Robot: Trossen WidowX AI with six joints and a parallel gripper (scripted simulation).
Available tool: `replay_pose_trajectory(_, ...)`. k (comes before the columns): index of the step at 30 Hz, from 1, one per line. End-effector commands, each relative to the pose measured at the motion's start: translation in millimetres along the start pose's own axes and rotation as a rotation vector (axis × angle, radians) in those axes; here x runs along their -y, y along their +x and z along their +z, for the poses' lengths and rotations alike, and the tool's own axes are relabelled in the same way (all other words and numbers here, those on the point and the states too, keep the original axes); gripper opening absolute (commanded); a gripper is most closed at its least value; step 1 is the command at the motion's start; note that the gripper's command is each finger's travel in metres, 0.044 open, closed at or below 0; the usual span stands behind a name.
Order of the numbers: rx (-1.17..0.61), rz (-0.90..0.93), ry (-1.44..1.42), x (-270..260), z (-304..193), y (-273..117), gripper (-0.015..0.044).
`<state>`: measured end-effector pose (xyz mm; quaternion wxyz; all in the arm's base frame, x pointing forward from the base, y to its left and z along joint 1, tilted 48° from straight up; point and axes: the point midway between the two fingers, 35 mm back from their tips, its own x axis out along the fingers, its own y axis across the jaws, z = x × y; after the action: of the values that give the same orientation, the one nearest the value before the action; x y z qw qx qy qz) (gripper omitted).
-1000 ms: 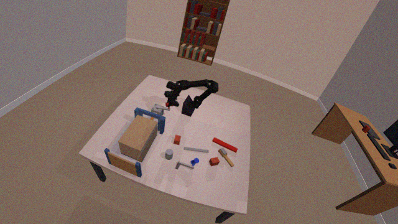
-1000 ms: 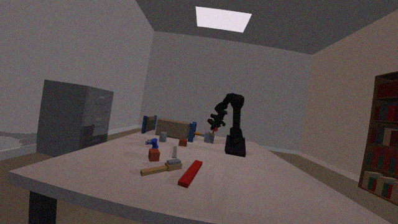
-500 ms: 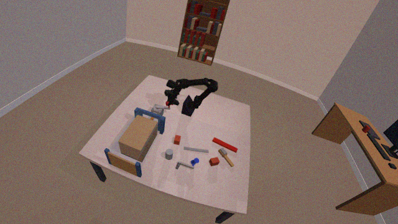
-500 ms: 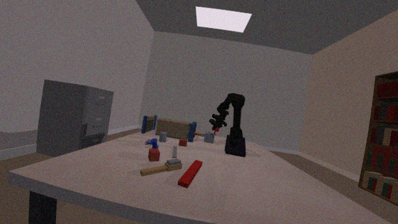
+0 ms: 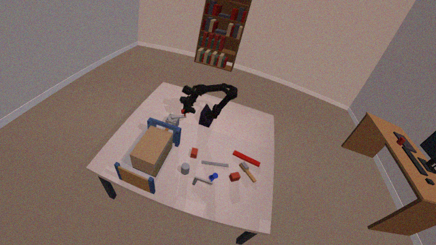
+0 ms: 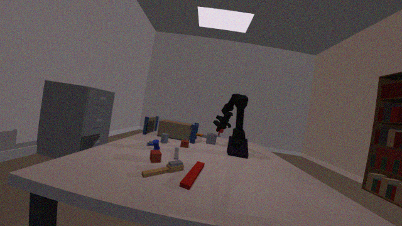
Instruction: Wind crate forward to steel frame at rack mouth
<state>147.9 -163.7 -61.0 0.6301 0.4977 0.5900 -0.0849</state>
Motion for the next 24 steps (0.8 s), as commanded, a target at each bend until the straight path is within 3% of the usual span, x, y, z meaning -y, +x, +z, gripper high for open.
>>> replay_pose_trajectory(1, -0.012, -0.034, -0.001, 13.6, -1.7, 1.6, 0.0)
replay_pose_trajectory(24, -0.012, -0.036, -0.001, 41.7, 3.9, 3.1, 0.0)
